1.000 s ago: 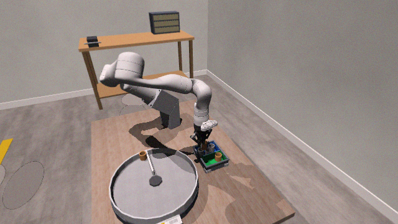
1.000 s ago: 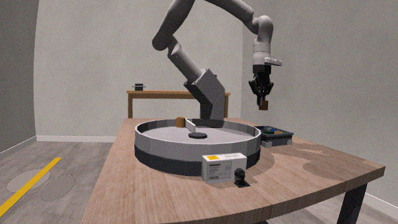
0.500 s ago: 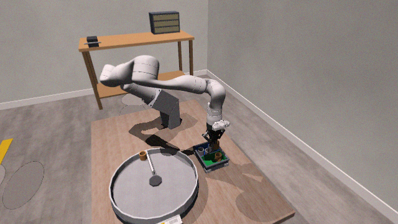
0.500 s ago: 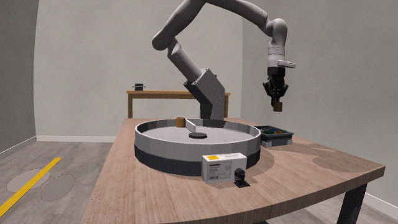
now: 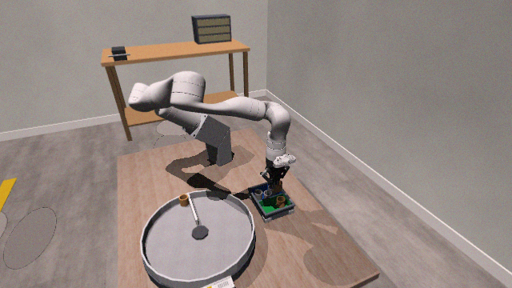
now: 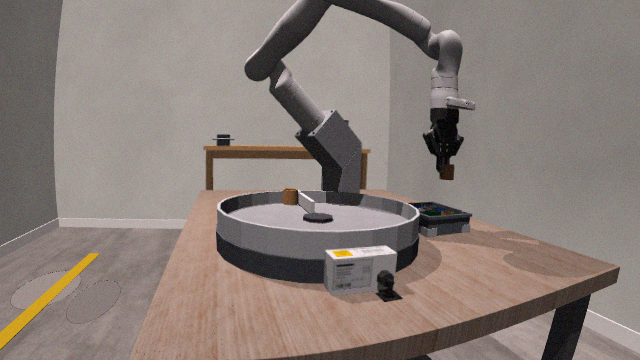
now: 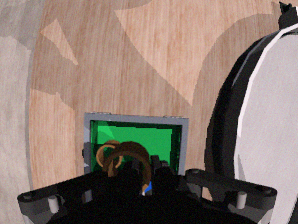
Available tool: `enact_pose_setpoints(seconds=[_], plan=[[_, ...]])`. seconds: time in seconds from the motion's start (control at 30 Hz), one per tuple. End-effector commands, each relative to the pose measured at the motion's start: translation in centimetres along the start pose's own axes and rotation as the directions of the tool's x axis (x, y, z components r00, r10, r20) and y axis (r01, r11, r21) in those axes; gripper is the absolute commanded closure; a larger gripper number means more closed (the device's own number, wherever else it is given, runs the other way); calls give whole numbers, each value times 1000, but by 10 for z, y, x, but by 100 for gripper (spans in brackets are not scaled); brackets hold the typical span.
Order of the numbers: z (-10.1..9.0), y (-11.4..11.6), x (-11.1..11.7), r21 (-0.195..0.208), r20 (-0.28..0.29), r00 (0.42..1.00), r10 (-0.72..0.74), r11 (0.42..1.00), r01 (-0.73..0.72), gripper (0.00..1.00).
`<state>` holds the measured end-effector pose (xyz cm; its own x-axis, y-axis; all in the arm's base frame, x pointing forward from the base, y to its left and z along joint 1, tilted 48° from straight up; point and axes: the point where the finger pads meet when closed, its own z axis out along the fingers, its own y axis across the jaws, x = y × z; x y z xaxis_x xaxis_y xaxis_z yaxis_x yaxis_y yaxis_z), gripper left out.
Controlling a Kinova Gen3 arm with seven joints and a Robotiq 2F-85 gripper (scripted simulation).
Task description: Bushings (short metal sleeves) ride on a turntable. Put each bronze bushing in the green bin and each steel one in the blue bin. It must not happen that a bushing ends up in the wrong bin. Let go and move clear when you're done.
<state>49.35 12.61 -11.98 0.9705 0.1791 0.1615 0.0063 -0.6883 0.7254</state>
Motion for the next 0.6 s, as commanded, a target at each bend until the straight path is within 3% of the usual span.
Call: enact_pose_setpoints(seconds=[0.0,0.2,0.37,0.47,0.57], plan=[[-1,0,1,1,-2,1000,0,1000,0,100],[-1,0,1,1,-2,1000,0,1000,0,100],[26,-1,1,1,-2,1000,0,1000,0,100],[26,-1,1,1,-2,1000,0,1000,0,100],[43,-1,1,1,-2,1000,0,1000,0,100]])
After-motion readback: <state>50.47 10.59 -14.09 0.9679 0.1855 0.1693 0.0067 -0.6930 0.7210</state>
